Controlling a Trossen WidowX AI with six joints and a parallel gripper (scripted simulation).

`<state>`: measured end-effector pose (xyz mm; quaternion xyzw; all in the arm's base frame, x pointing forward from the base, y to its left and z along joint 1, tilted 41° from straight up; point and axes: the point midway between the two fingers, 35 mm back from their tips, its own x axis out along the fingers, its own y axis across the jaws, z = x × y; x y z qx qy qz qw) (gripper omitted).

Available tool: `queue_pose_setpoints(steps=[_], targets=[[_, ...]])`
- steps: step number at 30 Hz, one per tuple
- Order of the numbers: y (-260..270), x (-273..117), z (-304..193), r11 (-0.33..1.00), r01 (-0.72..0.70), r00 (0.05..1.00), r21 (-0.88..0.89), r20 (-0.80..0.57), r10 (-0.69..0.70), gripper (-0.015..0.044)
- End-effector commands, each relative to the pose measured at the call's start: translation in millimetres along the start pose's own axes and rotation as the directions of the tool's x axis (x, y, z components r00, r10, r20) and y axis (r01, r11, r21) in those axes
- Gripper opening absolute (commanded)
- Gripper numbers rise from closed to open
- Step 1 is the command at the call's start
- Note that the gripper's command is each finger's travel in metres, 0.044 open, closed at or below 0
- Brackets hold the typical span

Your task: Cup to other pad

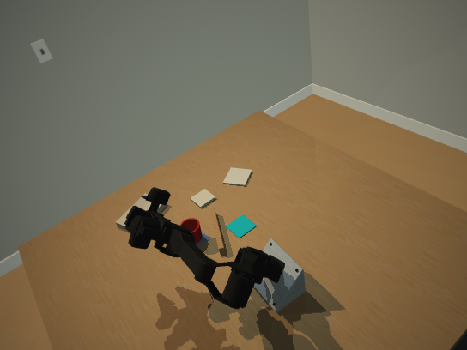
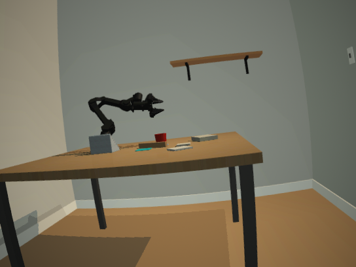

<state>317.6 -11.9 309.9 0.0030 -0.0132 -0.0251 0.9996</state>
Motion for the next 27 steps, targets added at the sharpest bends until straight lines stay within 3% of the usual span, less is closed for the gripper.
queue_pose_setpoints(steps=[1, 6, 10, 13, 17, 20, 22, 27], targets=[[-0.2, 1.6, -2.3, 1.0, -0.002, 1.0, 0.005, -0.014, 0.002, 0.0374], [-8.1, 29.1, -65.2, 0.981, 0.005, 0.924, 0.195, -0.377, 0.07, 0.0243], [-17.2, 32.6, -119.6, 0.907, 0.147, 0.743, 0.394, -0.649, 0.161, 0.0148], [-22.6, 24.2, -152.3, 0.799, 0.331, 0.567, 0.503, -0.782, 0.258, 0.0148], [-27.0, 6.7, -180.2, 0.576, 0.622, 0.327, 0.531, -0.844, 0.425, 0.0148], [-29.4, -5.6, -188.8, 0.362, 0.822, 0.179, 0.439, -0.804, 0.567, 0.0148], [-31.3, -9.6, -190.1, 0.267, 0.89, 0.131, 0.37, -0.768, 0.627, 0.0148], [-31.5, -10.0, -190.1, 0.255, 0.897, 0.126, 0.36, -0.763, 0.634, 0.0148]])
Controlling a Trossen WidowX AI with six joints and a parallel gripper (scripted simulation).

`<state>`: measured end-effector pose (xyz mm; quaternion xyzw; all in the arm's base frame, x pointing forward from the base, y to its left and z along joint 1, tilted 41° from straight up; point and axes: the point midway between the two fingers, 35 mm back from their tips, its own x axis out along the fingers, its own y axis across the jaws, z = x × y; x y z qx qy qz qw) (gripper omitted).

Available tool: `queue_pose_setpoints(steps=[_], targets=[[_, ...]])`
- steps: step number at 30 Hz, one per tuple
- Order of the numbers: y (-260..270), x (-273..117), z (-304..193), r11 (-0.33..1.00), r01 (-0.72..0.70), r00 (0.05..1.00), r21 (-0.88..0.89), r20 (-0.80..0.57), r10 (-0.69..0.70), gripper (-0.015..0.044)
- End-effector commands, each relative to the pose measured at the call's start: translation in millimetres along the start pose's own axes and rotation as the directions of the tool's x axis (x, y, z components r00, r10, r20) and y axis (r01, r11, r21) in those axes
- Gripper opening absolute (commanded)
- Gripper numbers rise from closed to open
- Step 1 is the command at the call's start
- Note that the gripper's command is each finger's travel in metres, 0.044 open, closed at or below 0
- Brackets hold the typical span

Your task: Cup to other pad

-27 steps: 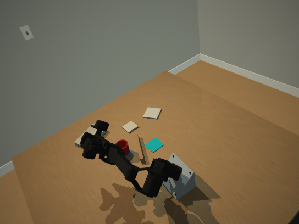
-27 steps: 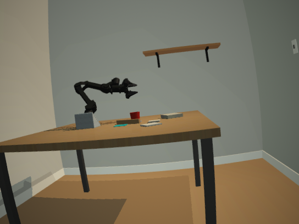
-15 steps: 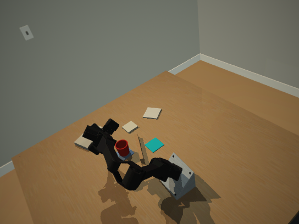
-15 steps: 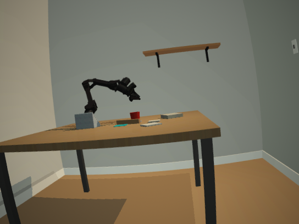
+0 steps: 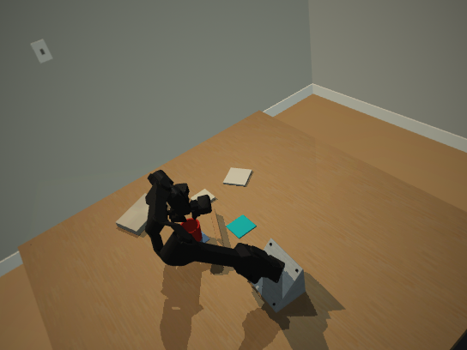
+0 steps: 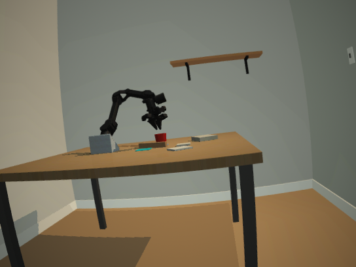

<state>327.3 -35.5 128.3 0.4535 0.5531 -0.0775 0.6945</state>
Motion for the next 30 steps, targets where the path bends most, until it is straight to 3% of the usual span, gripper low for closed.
queue_pose_setpoints(steps=[1, 30], targets=[[-18.4, -1.2, -6.6, 0.877, 0.097, 0.949, 0.47, -0.31, 0.062, 0.0148], [-18.5, 19.0, -10.8, 0.877, 0.097, 0.949, 0.47, -0.309, 0.061, 0.0148]])
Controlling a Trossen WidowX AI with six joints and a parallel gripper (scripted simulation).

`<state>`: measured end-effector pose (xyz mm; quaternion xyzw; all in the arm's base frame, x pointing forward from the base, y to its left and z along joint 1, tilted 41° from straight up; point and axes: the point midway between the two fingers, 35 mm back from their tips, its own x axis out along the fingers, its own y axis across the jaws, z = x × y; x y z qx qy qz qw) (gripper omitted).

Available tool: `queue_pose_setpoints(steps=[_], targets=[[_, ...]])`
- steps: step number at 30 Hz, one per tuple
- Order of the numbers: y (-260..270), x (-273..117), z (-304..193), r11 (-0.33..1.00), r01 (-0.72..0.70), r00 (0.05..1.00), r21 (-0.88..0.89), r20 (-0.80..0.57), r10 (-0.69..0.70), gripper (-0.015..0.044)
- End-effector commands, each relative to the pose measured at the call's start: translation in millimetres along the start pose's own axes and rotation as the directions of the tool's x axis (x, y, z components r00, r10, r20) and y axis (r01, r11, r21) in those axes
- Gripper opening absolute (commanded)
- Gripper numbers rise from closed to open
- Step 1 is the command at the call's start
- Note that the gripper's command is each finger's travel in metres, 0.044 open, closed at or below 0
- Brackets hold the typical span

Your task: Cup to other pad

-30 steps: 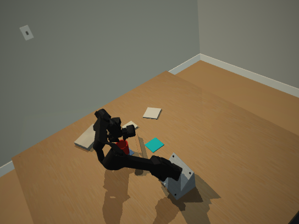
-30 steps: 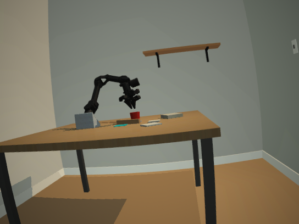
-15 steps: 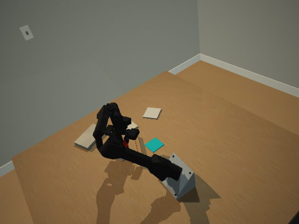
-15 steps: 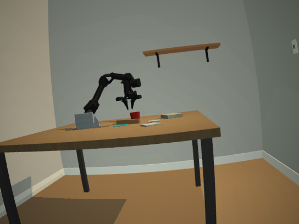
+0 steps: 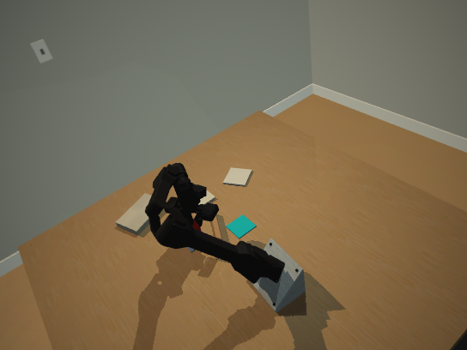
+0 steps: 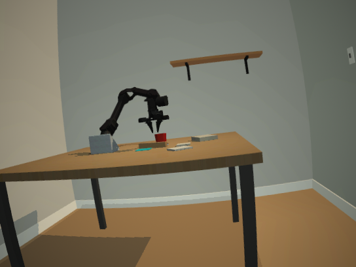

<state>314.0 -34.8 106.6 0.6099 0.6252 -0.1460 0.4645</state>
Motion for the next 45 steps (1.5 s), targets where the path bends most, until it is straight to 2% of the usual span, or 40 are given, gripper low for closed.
queue_pose_setpoints(steps=[1, 31, 34, 45], targets=[[0.9, 7.4, 0.0, 1.0, -0.004, 1.0, 0.004, -0.003, 0.004, 0.0148], [0.4, 48.7, -2.0, 1.0, -0.006, 1.0, 0.004, -0.006, 0.006, 0.0148], [-0.2, 46.9, -1.7, 1.0, -0.001, 1.0, 0.0, -0.003, 0.001, 0.0069], [-0.2, 46.9, -1.7, 1.0, -0.001, 1.0, 0.0, -0.003, 0.001, 0.0]])
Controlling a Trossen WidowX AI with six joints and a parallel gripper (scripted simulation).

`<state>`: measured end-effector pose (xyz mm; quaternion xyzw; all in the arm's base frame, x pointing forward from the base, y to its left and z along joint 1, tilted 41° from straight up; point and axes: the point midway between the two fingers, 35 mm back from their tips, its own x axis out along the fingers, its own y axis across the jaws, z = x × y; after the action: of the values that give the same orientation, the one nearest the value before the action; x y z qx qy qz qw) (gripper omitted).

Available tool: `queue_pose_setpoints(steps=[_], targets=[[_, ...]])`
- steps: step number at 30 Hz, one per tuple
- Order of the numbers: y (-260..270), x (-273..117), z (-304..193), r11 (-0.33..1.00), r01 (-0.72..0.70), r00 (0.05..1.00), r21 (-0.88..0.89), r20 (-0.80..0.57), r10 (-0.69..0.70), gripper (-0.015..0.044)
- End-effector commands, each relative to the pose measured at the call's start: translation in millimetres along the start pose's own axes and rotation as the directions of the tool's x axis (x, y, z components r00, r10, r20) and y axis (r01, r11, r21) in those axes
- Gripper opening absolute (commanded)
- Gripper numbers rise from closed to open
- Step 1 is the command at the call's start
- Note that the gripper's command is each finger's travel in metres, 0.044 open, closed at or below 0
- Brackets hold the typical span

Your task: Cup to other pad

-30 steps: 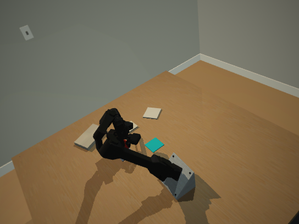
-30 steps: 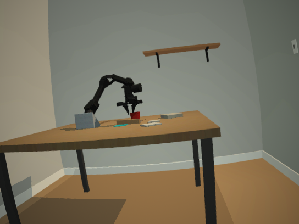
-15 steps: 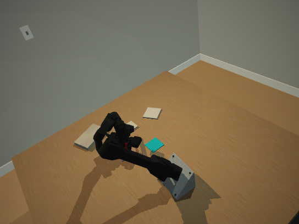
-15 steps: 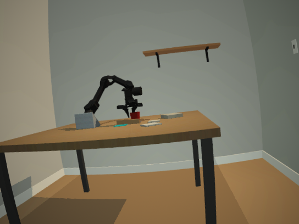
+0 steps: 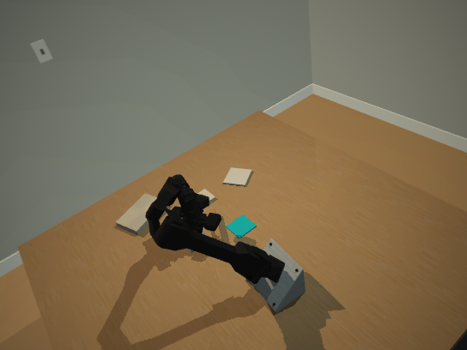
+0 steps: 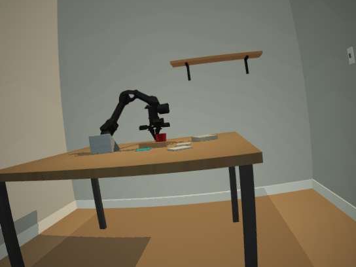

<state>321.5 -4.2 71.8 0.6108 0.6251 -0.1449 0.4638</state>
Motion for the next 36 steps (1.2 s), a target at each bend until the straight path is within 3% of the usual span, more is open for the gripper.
queue_pose_setpoints(steps=[1, 21, 36], targets=[[-0.1, 0.0, 0.0, 1.0, 0.001, 1.0, 0.0, 0.0, -0.001, 0.0], [-0.8, -55.6, -0.6, 1.0, -0.003, 1.0, 0.004, -0.002, 0.003, 0.0], [0.2, -54.2, -2.6, 1.0, -0.004, 1.0, 0.007, -0.008, 0.004, 0.0]])
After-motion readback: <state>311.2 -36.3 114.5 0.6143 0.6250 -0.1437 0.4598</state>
